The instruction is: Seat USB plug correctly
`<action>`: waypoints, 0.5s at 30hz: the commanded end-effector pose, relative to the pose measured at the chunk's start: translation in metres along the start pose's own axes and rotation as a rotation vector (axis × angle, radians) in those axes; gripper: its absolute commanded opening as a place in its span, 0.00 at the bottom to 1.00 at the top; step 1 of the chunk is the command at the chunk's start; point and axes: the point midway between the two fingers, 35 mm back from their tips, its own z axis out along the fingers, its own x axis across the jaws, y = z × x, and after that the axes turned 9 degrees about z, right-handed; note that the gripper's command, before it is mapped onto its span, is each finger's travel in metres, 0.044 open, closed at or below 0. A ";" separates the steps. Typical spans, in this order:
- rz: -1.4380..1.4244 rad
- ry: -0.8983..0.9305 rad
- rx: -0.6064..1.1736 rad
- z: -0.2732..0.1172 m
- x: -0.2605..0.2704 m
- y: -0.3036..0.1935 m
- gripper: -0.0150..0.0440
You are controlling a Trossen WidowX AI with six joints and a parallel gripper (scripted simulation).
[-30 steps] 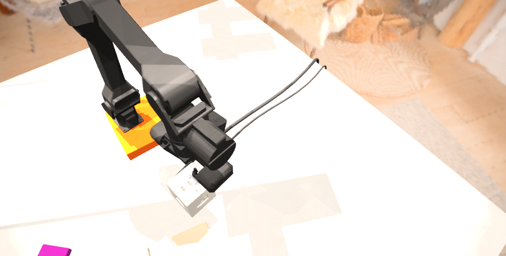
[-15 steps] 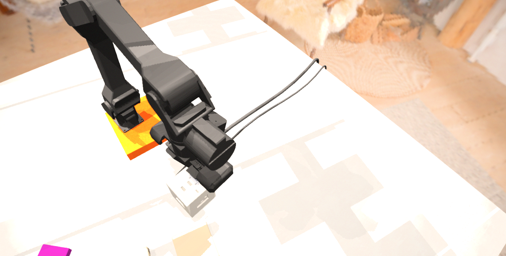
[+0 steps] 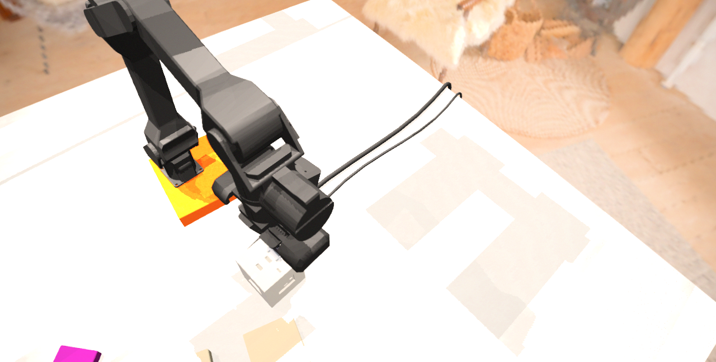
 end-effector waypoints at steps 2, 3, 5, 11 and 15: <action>0.000 -0.001 0.000 0.000 0.000 0.000 0.25; 0.000 -0.001 0.000 0.000 0.000 0.000 0.25; 0.000 0.000 0.000 0.000 0.000 0.000 0.25; 0.000 0.000 0.000 -0.004 0.000 0.000 0.25; 0.000 0.000 0.000 -0.006 0.000 0.000 0.25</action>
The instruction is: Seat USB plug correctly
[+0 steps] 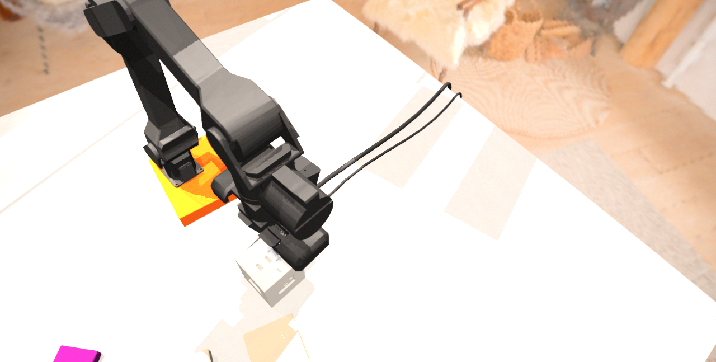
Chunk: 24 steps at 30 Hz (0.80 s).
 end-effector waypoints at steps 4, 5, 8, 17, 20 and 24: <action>0.000 -0.007 -0.001 -0.007 -0.002 0.000 0.25; 0.000 -0.007 -0.001 -0.008 -0.002 0.000 0.25; 0.000 -0.007 -0.001 -0.010 -0.002 0.000 0.25; 0.000 -0.007 -0.001 -0.016 -0.002 0.000 0.25; 0.000 -0.007 -0.001 -0.018 -0.002 0.000 0.25; 0.000 -0.007 -0.001 -0.020 -0.002 0.000 0.25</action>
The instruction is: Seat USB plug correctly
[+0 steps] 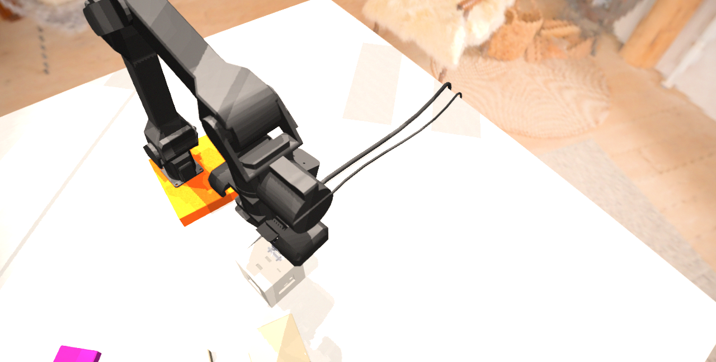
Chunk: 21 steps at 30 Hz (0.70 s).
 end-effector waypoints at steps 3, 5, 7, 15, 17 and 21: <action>-0.003 -0.008 -0.001 -0.007 -0.002 0.000 0.25; -0.003 -0.008 -0.001 -0.008 -0.002 0.000 0.25; -0.003 -0.008 -0.001 -0.009 -0.002 0.000 0.25; -0.003 -0.008 -0.001 -0.012 -0.002 0.000 0.25; -0.002 -0.007 -0.001 -0.012 -0.001 0.000 0.25; 0.040 -0.004 -0.001 -0.010 -0.001 0.000 0.25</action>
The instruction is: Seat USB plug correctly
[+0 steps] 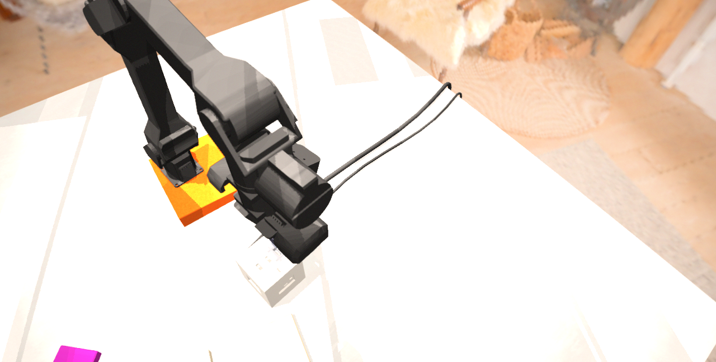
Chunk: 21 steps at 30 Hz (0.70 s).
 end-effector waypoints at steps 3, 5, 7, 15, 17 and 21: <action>0.094 0.000 0.000 0.000 0.000 0.000 0.25; 0.152 0.001 0.000 0.000 0.000 0.000 0.25; 0.209 0.001 0.000 0.000 0.000 0.000 0.25; 0.419 0.001 0.001 0.000 0.000 0.000 0.25; 0.472 0.001 0.001 0.000 0.000 0.000 0.25; 0.576 0.001 0.001 0.000 0.000 0.000 0.25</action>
